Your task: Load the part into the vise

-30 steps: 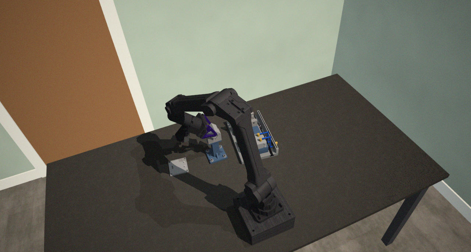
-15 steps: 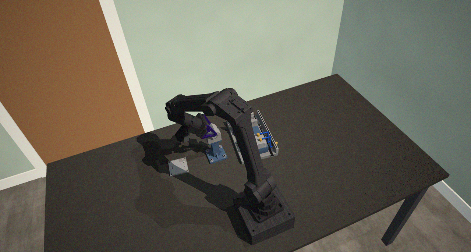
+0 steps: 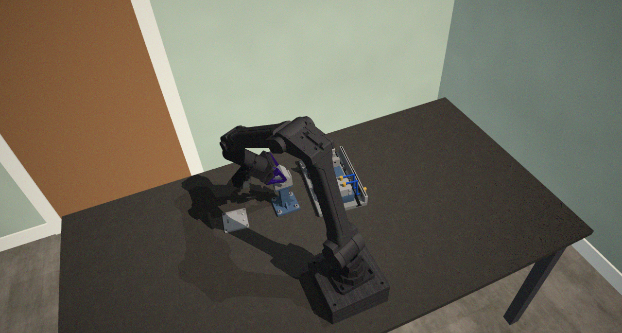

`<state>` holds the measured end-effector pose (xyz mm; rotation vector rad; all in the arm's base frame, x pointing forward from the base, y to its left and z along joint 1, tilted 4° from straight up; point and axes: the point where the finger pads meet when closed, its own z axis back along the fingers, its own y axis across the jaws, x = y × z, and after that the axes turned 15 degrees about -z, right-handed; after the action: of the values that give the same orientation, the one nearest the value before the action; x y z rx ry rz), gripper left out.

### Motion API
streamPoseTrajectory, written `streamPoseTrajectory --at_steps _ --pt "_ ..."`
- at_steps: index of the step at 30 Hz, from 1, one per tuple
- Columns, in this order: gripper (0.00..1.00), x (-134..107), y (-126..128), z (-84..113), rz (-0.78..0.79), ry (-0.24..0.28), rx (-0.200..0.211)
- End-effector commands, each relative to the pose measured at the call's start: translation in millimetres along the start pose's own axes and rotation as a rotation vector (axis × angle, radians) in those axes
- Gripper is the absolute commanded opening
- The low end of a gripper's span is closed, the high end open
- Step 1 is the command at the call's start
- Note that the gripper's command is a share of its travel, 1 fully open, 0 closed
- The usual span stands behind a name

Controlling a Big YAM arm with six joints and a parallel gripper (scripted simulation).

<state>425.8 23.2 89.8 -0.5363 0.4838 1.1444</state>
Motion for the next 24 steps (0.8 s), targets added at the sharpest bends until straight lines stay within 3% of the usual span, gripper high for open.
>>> streamPoseTrajectory --at_steps 1,3,8,10,14,16,22,24 --pt "0.00 -12.0 -12.2 12.9 -0.032 -0.036 -0.029" --pt "0.00 -11.5 -25.1 24.4 -0.052 -0.058 -0.051" --pt "0.00 -11.6 -8.6 9.3 -0.027 -0.069 -0.014" --pt "0.00 -11.1 -17.6 17.2 -0.040 -0.099 -0.026" --pt "0.00 -11.7 -8.4 9.1 -0.025 -0.119 -0.002" --pt "0.00 -11.4 -19.2 18.5 -0.041 -0.154 -0.016" --pt "0.00 -11.7 -8.5 9.1 -0.024 -0.179 0.012" --pt "0.00 -11.8 -20.1 19.2 -0.040 -0.216 -0.003"
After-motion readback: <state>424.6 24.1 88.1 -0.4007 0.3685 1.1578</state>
